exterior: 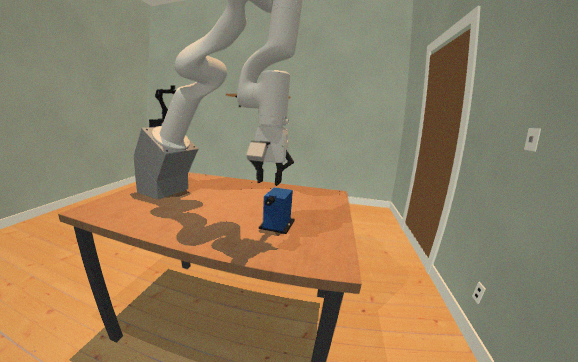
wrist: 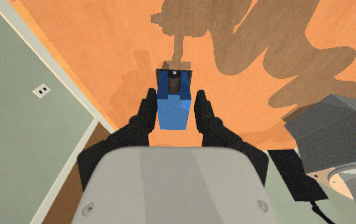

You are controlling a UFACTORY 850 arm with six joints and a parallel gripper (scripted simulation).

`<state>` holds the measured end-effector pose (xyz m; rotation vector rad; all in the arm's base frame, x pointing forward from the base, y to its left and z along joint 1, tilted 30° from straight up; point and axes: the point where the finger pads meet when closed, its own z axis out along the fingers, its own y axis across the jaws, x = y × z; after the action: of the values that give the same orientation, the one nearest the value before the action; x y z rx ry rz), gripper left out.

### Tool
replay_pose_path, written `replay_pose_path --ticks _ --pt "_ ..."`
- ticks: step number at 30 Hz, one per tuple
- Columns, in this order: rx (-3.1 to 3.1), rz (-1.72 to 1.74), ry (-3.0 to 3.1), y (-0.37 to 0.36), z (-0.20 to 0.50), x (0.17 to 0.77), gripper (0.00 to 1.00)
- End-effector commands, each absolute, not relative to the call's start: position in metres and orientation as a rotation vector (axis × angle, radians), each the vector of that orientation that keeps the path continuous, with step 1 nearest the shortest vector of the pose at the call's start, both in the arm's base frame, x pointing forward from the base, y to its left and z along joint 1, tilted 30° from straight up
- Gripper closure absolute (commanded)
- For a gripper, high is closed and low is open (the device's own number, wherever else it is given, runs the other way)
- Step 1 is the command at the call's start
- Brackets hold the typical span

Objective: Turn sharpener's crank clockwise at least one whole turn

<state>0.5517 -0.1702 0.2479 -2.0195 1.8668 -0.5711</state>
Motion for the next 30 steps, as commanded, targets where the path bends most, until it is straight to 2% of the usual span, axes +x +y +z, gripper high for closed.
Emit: replay_pose_path --ticks 1,30 --pt "-2.018 -0.574 1.866 -0.17 0.247 0.553 0.46" --pt "-2.018 -0.574 1.866 -0.171 0.219 0.571 0.46"
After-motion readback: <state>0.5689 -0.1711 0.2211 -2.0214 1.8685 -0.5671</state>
